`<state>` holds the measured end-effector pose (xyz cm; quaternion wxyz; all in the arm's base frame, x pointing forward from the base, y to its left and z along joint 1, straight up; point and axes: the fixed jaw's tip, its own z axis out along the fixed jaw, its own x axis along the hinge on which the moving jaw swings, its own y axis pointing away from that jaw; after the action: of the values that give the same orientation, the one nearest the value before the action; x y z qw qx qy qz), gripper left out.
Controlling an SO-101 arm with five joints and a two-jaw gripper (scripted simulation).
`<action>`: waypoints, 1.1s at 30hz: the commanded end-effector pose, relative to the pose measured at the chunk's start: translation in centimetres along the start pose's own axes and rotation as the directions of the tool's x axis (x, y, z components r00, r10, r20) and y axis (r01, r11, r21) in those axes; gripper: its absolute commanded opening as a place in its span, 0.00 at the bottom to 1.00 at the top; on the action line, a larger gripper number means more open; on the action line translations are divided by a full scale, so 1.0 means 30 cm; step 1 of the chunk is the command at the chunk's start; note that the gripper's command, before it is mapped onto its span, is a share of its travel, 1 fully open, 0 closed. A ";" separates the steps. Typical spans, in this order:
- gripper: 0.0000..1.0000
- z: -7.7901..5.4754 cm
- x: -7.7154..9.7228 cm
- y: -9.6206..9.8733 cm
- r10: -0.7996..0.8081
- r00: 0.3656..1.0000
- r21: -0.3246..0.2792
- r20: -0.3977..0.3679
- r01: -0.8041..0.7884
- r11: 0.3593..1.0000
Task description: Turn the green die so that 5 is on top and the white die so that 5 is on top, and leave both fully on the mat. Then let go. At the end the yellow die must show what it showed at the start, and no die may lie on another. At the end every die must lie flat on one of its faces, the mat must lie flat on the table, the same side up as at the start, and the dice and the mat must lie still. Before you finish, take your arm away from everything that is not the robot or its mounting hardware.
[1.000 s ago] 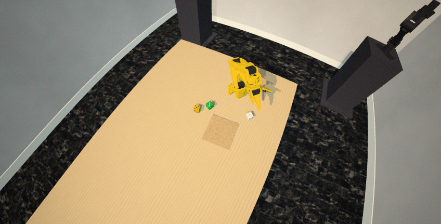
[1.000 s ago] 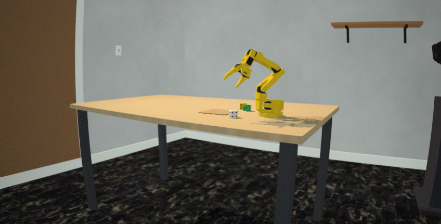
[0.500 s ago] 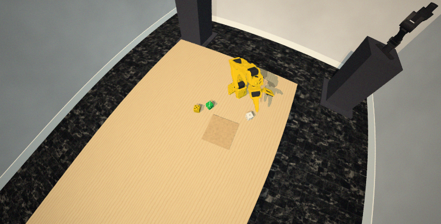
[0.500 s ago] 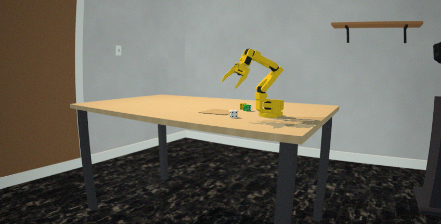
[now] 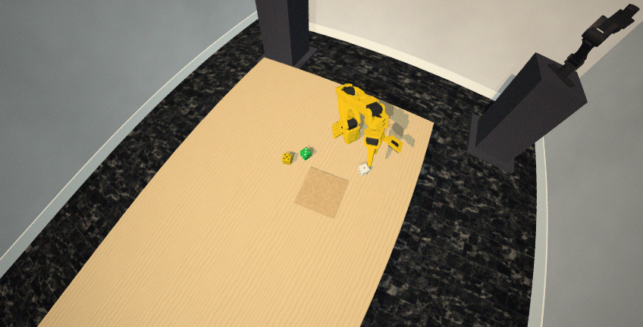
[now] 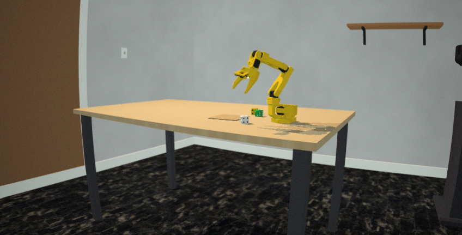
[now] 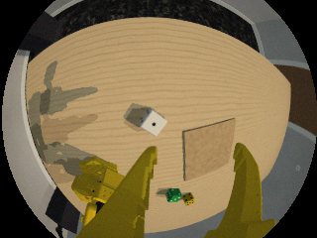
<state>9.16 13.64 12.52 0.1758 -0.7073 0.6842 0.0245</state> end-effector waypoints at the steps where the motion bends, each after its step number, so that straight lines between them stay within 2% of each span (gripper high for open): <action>1: 0.35 -0.008 -0.024 -0.003 0.155 0.988 -0.010 -0.005 -0.155 0.988; 6: 0.35 -0.002 -0.033 -0.002 0.262 0.965 -0.020 -0.025 -0.263 0.965; 18: 0.35 0.020 -0.059 0.000 0.563 0.821 -0.020 -0.095 -0.567 0.824; 33: 0.35 0.029 -0.068 0.001 0.658 0.743 -0.007 -0.121 -0.664 0.748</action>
<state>9.16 15.53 11.68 0.0893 -0.4289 0.8973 0.0541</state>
